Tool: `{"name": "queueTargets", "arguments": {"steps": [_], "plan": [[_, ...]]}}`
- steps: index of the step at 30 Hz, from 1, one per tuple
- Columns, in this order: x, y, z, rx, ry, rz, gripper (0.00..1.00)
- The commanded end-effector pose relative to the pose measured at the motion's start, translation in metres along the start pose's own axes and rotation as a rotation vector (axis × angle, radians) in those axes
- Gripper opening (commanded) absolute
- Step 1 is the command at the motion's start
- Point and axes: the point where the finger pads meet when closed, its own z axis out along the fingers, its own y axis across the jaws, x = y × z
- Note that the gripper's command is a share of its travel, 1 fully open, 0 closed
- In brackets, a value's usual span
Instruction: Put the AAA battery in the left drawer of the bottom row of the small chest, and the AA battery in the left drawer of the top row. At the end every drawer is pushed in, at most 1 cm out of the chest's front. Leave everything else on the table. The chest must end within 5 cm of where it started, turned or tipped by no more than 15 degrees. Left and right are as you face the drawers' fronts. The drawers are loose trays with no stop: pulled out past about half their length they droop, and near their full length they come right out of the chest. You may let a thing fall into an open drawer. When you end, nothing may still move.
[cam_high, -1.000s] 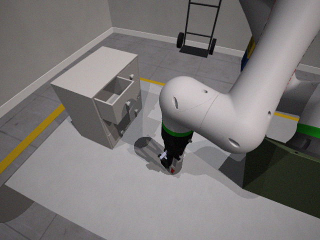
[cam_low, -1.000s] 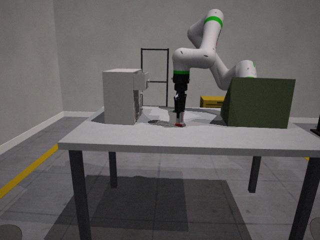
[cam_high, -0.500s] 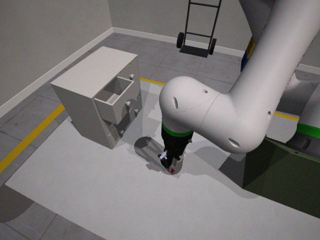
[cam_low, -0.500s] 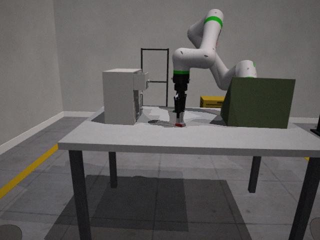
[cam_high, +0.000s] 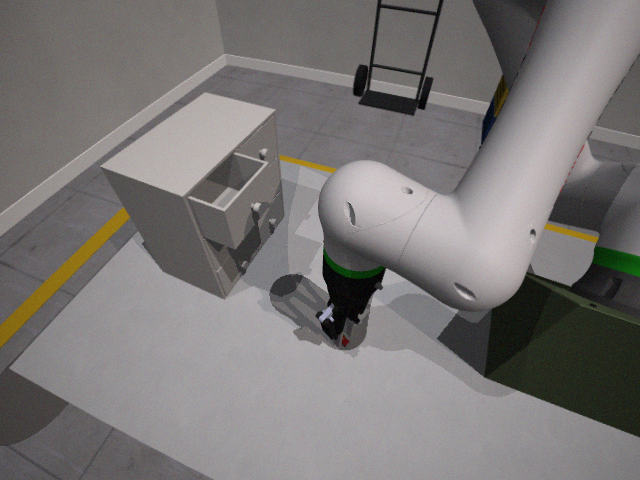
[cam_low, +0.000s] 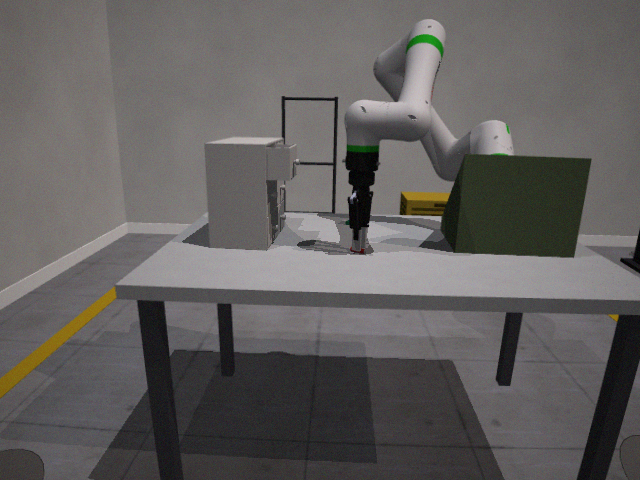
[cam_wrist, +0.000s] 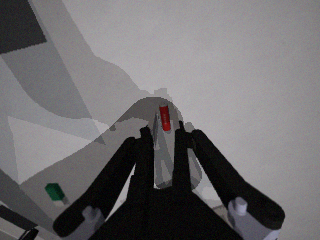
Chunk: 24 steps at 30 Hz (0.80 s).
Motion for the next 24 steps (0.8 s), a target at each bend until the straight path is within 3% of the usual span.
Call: {"name": "queueTargets", "arguments": {"steps": [1, 24], "plan": [[-0.0002, 0.0002, 0.0056, 0.0, 0.0, 0.0, 0.17], [-0.0002, 0.0002, 0.0099, 0.0, 0.0, 0.0, 0.17]]}}
